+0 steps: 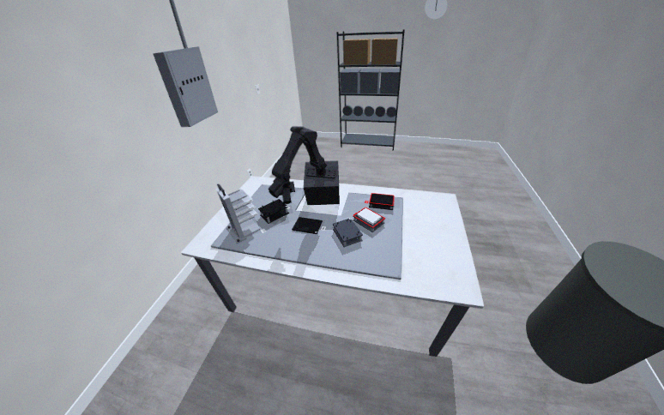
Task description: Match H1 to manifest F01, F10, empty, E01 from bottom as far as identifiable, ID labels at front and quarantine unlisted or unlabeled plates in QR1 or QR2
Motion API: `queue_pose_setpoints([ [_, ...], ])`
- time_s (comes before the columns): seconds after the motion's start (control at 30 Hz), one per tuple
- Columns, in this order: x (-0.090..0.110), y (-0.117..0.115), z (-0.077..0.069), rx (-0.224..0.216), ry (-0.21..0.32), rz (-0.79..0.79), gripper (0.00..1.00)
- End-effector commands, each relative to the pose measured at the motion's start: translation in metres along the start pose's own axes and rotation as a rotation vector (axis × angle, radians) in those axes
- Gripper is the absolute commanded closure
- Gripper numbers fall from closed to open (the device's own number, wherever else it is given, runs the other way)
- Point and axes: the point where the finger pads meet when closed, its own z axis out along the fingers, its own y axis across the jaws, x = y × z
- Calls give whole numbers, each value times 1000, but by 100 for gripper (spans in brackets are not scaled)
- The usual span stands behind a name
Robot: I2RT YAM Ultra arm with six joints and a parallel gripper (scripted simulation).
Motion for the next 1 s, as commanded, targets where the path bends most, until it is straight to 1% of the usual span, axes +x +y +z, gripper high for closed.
queue_pose_setpoints([
  [0.0,-10,3,-9,12,-77,81,100],
  [0.03,-12,5,-10,13,-98,99,100],
  [0.1,-16,9,-13,13,-106,106,100],
  [0.13,-18,12,-14,12,-126,122,100],
  [0.2,-18,12,-14,12,-126,122,100],
  [0.27,-21,16,-17,10,-168,156,100],
  [0.37,-27,23,-22,9,-175,162,100],
  [0.47,-32,31,-26,-1,-238,210,100],
  [0.53,-36,36,-29,-2,-244,215,100],
  [0.63,-41,43,-33,-19,-307,262,100],
  [0.7,-44,48,-36,-20,-312,265,100],
  [0.77,-44,48,-36,-20,-312,265,100],
  [0.87,-49,56,-40,-45,-374,310,100],
  [0.97,-53,64,-45,-46,-379,313,100],
])
